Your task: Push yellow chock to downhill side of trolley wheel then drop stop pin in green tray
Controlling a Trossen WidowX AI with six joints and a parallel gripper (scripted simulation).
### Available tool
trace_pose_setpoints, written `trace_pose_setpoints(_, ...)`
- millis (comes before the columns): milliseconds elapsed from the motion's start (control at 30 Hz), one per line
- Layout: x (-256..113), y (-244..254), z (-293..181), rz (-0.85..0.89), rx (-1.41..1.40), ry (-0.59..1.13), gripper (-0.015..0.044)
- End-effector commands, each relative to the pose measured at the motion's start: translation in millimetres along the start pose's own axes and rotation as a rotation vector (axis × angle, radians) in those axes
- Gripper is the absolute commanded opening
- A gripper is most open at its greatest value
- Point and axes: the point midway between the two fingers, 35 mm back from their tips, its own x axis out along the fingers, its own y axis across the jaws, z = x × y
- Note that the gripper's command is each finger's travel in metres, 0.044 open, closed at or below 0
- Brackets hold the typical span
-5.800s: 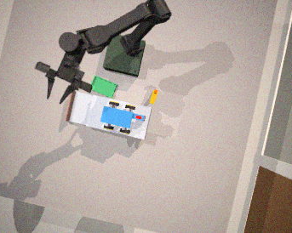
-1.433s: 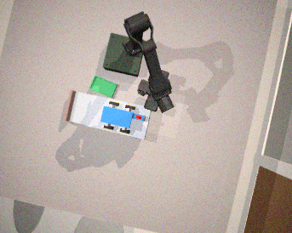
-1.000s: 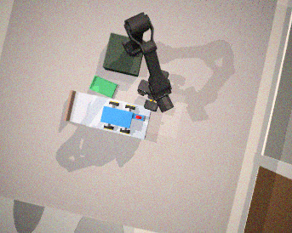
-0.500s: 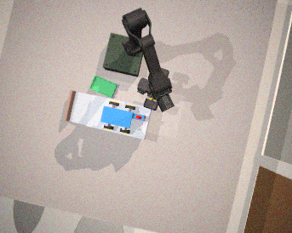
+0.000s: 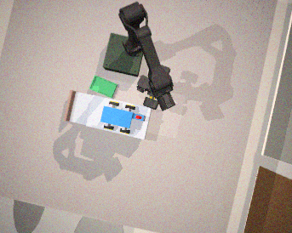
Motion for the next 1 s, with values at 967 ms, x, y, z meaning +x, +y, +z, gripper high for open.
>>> trace_pose_setpoints(967,-78,6,-2,0.012,-0.029,0.003,0.0)
